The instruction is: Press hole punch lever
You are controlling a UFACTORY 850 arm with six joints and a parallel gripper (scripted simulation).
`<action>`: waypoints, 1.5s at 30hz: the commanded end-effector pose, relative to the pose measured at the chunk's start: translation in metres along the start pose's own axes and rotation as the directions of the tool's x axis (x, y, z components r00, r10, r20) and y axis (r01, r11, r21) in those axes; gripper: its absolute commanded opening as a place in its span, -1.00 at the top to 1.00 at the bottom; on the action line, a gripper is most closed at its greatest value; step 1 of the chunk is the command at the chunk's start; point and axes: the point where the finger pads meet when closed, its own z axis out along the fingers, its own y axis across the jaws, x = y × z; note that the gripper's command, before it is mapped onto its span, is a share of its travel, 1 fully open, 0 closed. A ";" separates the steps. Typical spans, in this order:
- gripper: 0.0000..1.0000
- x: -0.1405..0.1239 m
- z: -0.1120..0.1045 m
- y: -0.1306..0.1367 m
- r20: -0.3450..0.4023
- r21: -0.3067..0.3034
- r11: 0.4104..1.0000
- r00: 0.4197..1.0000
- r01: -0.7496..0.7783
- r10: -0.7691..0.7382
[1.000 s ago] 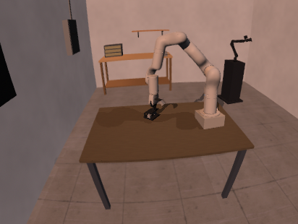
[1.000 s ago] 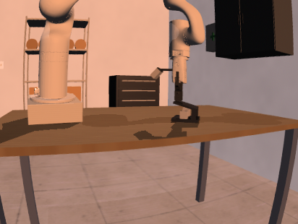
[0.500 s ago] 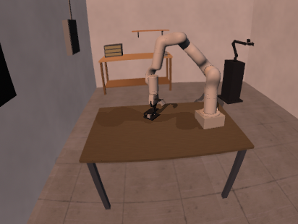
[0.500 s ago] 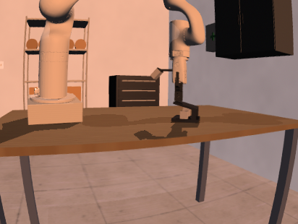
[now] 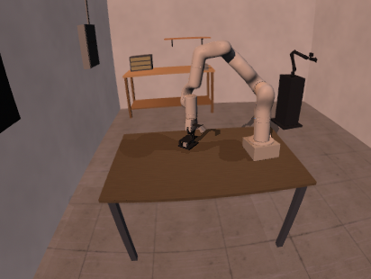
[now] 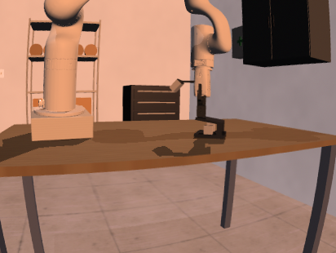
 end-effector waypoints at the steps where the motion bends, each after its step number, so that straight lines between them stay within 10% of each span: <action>1: 1.00 -0.001 0.000 0.000 0.002 -0.001 1.000 1.000 0.000 0.000; 45: 1.00 -0.001 0.013 0.000 0.002 -0.001 1.000 1.000 0.000 0.000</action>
